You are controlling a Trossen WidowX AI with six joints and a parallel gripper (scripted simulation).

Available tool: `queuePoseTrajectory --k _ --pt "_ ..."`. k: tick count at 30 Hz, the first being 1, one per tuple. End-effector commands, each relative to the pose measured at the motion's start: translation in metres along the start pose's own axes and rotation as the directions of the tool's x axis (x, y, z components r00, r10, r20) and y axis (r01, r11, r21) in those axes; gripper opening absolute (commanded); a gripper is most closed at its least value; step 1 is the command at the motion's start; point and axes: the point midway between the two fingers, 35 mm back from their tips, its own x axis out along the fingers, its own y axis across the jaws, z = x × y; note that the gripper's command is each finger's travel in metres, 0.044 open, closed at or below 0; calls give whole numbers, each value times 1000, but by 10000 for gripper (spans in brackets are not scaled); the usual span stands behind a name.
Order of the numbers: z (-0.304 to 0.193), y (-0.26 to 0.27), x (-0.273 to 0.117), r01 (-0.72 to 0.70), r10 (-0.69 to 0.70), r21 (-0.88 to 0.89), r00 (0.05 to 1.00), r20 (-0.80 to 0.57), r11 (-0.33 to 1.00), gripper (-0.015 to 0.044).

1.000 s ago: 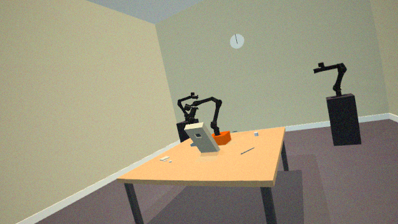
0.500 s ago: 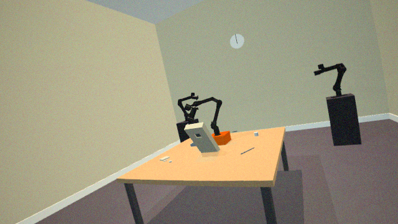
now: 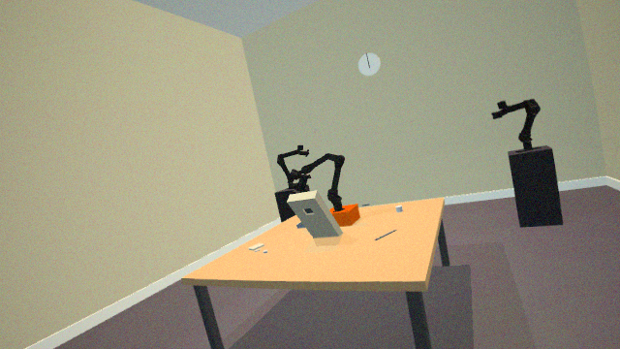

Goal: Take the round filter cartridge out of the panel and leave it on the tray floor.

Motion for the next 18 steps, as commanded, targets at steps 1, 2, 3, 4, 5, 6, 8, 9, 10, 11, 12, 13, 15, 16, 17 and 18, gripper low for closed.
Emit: queuePoseTrajectory --k 1,2,3,4,5,6,8,9,10,11,12,13,15,16,17,18 --pt "-9 -16 13 27 -26 54 1000 -5 998 0" --pt "-11 -21 16 36 -35 69 999 -6 997 0" --pt "-13 -25 19 44 -44 83 999 -6 996 0" --pt "-16 -30 22 53 -53 97 999 -7 994 0" --pt "-19 -35 25 62 -62 111 998 -8 992 0" --pt "-22 -39 27 71 -70 126 997 -9 990 0" --pt "-27 -48 33 89 -88 154 996 -12 984 0" --pt "-31 -53 35 97 -96 168 995 -13 981 0" --pt "-34 -58 38 106 -105 182 994 -15 978 0" --pt "-37 -62 40 115 -114 196 993 -17 974 0" --pt "-41 -66 42 123 -122 210 992 -19 970 0" --pt "-44 -71 44 132 -131 224 991 -21 966 0" --pt "-52 -79 48 149 -148 251 989 -25 956 0" --pt "-56 -83 50 158 -156 265 987 -27 951 0" --pt "-60 -87 52 166 -165 279 986 -30 946 0" --pt "-64 -91 53 175 -173 292 984 -32 940 0"
